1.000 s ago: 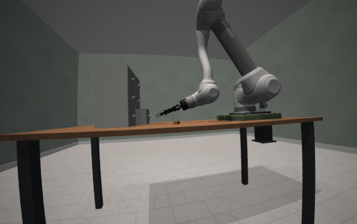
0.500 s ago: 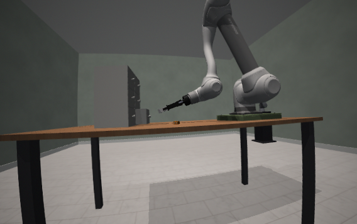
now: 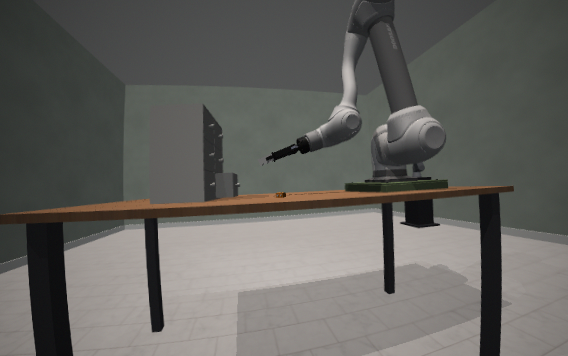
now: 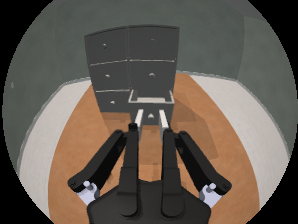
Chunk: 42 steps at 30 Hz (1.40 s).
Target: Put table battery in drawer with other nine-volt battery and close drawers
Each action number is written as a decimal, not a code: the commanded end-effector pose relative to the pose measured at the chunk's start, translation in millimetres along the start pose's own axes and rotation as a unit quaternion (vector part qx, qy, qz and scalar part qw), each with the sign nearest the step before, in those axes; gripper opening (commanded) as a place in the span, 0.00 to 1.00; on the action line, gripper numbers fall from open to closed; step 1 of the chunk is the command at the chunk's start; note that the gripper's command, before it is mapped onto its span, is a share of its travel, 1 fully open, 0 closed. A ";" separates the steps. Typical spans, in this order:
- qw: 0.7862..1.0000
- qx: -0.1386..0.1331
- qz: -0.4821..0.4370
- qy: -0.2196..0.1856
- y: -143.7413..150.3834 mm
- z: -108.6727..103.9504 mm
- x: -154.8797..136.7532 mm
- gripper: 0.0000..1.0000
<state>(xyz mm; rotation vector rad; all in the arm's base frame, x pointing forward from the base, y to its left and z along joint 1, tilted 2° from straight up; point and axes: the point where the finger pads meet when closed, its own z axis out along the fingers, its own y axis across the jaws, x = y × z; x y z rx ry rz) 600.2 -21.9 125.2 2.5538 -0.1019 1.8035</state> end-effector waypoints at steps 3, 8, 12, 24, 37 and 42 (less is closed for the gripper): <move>1.000 0.000 0.000 -0.004 -0.1 -0.9 0.8 0.20; 1.000 0.000 0.000 -0.013 -0.1 -2.6 1.6 0.20; 0.999 0.000 0.000 -0.036 -0.1 -7.5 3.8 0.20; 0.988 0.002 0.001 -0.158 -1.2 -33.7 15.4 0.20; 0.978 0.006 0.001 -0.210 -3.6 -45.1 20.2 0.20; 0.976 0.002 0.000 -0.216 -1.1 -46.6 21.1 0.20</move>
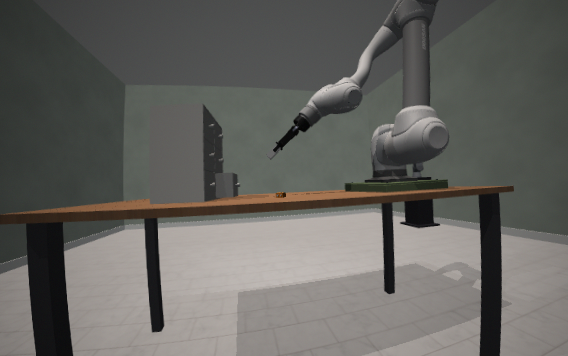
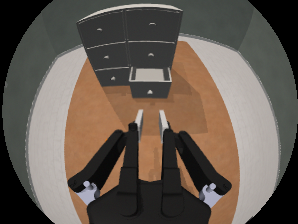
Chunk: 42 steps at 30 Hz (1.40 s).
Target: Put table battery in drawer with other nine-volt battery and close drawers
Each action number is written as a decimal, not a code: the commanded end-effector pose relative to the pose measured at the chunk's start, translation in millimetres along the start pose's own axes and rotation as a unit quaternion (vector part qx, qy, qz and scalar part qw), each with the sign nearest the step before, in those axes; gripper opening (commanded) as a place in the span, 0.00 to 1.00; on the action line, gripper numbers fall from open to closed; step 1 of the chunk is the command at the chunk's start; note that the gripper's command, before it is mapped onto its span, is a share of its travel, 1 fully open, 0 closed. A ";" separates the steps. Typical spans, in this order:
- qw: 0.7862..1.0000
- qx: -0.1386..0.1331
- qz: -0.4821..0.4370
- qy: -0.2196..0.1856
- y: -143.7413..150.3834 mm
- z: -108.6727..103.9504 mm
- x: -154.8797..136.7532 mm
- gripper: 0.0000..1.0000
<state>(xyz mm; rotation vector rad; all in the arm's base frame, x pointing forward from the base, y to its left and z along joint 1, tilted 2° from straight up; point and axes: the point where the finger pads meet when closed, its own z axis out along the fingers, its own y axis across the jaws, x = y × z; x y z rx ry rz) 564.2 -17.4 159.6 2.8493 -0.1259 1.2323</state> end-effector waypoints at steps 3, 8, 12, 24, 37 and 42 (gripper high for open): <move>1.000 0.023 0.000 -0.021 0.7 -3.7 1.8 0.20; 0.999 0.021 -0.001 -0.050 2.4 -10.1 1.1 0.20; 0.992 0.019 -0.002 -0.129 4.2 -28.6 1.1 0.20; 0.944 0.018 -0.006 -0.328 6.2 -76.6 1.7 0.20; 0.919 0.018 -0.007 -0.393 6.8 -93.0 2.0 0.20; 0.919 0.018 -0.007 -0.394 6.8 -93.1 2.0 0.20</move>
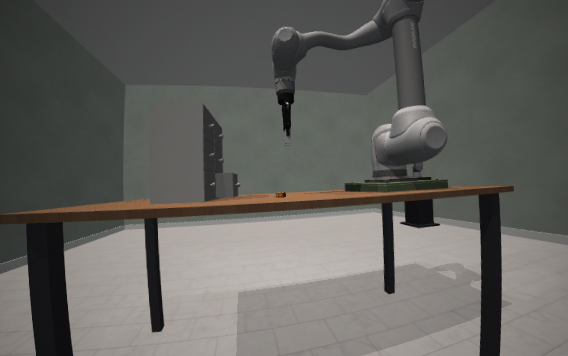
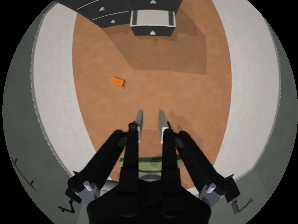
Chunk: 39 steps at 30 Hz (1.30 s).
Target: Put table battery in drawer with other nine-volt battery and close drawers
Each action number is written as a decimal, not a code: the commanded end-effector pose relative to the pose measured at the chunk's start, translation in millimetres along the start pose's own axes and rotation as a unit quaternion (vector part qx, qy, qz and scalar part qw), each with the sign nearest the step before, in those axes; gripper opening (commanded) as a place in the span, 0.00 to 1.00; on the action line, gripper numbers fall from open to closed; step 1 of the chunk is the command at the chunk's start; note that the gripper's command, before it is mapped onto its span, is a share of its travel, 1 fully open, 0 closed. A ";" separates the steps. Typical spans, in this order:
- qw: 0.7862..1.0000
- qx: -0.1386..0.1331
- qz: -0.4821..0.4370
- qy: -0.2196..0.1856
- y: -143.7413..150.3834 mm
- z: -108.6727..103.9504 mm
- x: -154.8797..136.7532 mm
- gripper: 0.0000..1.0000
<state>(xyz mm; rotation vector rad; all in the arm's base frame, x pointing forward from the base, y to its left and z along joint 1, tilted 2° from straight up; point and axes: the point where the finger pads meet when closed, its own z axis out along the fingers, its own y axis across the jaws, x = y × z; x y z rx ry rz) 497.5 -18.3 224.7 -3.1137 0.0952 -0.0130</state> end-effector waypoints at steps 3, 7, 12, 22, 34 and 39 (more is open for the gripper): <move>1.000 0.000 0.000 0.000 0.0 -0.1 0.0 0.20; 1.000 0.000 0.000 0.000 0.0 -0.1 0.0 0.20; 1.000 0.000 0.000 0.000 0.0 -0.1 0.0 1.00; 1.000 0.000 0.000 0.000 0.0 -0.1 0.0 1.00; 1.000 0.000 0.000 0.000 0.0 -14.2 0.0 1.00; 1.000 0.000 0.000 0.000 0.0 -47.8 0.0 1.00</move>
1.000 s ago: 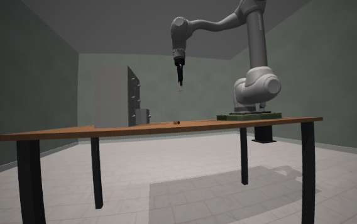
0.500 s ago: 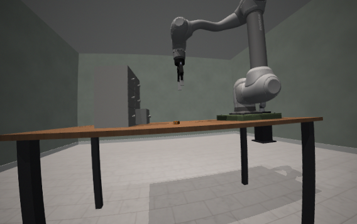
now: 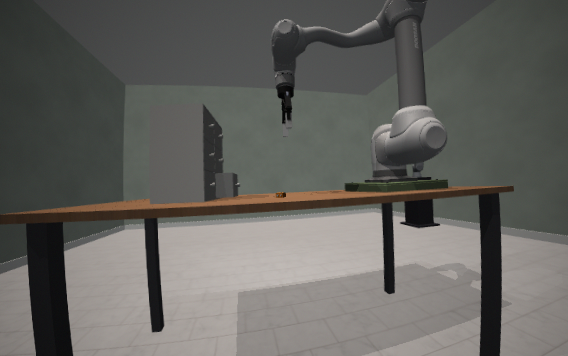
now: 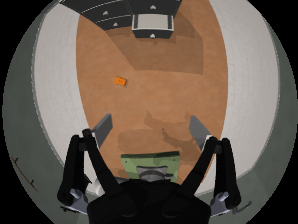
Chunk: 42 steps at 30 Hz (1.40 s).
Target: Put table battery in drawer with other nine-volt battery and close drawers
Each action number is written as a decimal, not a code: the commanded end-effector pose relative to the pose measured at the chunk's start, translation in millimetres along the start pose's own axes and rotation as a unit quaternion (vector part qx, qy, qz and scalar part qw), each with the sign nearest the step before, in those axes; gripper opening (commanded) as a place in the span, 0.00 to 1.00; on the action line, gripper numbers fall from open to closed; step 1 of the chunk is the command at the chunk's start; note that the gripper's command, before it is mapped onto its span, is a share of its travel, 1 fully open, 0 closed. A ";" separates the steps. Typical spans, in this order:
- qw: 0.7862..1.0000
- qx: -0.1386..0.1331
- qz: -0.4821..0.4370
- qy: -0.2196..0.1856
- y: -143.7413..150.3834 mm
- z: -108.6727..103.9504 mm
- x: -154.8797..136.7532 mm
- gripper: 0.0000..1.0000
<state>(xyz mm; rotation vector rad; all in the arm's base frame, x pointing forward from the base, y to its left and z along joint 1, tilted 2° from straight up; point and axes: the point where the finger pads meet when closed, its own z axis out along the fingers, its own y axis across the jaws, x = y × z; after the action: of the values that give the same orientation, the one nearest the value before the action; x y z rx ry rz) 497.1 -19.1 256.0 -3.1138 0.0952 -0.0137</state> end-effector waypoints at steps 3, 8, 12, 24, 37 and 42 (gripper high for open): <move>1.000 0.000 0.000 0.000 0.0 -22.6 0.0 1.00; 1.000 0.000 0.000 0.000 0.0 -37.1 0.1 1.00; 1.000 0.000 0.000 0.000 -1.1 -39.3 26.4 1.00; 1.000 0.000 0.000 0.000 -7.7 -36.9 125.6 1.00; 0.997 -0.006 0.050 0.054 -7.7 -14.6 147.9 1.00; 0.988 -0.013 0.103 0.111 -7.7 8.8 171.4 1.00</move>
<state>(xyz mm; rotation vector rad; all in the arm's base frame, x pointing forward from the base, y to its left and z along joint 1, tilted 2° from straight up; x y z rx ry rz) 654.5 -21.0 262.9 -3.1069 0.3208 -0.2493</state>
